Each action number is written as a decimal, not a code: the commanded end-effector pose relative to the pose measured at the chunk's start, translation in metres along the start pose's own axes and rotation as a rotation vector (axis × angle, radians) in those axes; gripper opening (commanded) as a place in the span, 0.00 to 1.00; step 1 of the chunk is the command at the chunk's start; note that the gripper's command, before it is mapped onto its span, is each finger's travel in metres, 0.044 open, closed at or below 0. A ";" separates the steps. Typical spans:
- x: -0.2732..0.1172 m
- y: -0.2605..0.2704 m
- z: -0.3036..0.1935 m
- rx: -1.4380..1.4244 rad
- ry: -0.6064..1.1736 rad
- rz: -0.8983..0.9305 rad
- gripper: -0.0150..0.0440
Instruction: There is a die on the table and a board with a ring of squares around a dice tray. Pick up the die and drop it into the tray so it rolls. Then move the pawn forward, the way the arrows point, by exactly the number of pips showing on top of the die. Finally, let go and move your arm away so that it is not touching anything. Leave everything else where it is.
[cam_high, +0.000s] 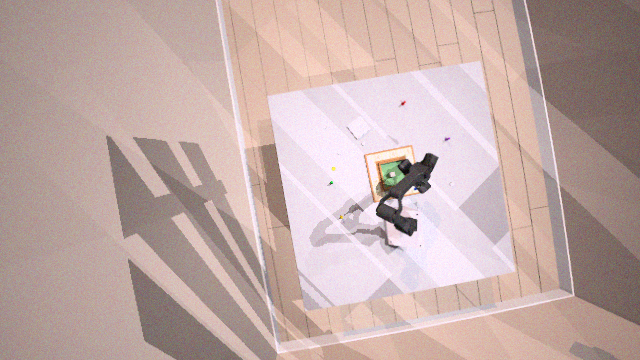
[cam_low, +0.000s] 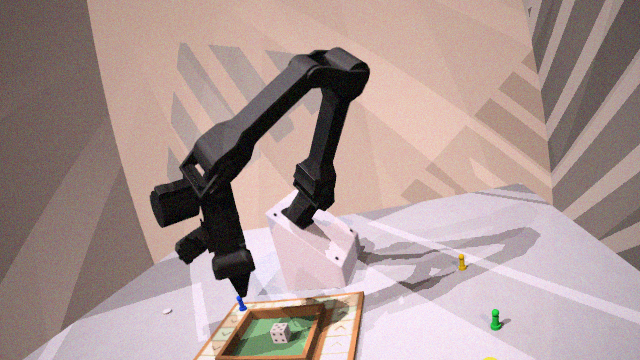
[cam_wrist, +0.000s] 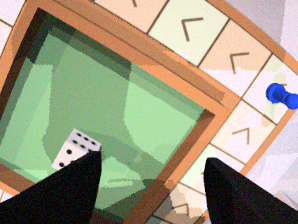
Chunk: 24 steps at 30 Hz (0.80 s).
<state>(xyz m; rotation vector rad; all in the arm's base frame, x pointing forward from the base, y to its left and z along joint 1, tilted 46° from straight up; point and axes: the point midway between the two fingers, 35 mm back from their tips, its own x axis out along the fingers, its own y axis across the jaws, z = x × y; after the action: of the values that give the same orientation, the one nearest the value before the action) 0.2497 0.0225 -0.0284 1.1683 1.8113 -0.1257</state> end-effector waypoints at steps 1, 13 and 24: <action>0.014 -0.053 0.012 -0.541 0.014 0.014 0.59; 0.030 -0.102 0.014 -1.158 0.007 0.062 0.59; 0.031 -0.109 0.016 -1.187 0.006 0.064 0.59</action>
<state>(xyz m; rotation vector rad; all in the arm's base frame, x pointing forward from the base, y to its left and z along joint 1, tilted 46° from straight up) 0.1957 -0.0227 -0.0903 0.4678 1.4995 0.7354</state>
